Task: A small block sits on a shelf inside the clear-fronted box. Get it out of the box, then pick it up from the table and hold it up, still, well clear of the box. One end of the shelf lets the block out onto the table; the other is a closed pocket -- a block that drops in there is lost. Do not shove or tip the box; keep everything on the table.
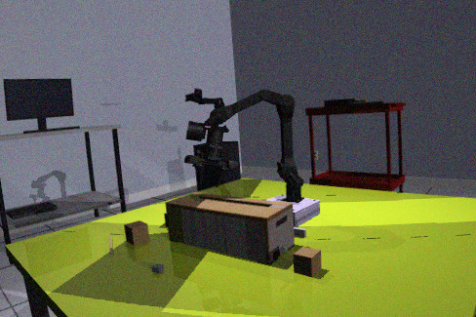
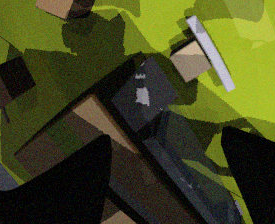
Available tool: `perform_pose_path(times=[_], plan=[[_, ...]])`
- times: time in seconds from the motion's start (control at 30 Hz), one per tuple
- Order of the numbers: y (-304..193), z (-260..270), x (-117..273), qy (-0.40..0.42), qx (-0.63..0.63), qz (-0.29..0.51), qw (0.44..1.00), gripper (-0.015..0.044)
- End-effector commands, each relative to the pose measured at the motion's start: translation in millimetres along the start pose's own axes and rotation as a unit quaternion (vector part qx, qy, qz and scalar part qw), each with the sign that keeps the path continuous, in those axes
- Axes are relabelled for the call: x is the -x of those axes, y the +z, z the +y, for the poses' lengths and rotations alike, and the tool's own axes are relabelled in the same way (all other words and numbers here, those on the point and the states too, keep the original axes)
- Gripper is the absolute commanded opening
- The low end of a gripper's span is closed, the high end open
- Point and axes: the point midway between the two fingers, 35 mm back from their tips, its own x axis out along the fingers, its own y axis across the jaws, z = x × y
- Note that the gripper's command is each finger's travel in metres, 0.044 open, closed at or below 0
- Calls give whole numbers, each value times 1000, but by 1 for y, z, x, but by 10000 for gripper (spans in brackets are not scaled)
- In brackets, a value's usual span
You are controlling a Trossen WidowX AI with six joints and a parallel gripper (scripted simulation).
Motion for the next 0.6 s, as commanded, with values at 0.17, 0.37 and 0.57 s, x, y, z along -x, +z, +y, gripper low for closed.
perform_pose_path(times=[0.17, 0.37, 0.57], plan=[[6, 1, 16, 19, -490, 71, 869, 285], [6, 1, 16, 19, -490, 71, 869, 285], [6, 1, 16, 19, -490, 71, 869, 285]])
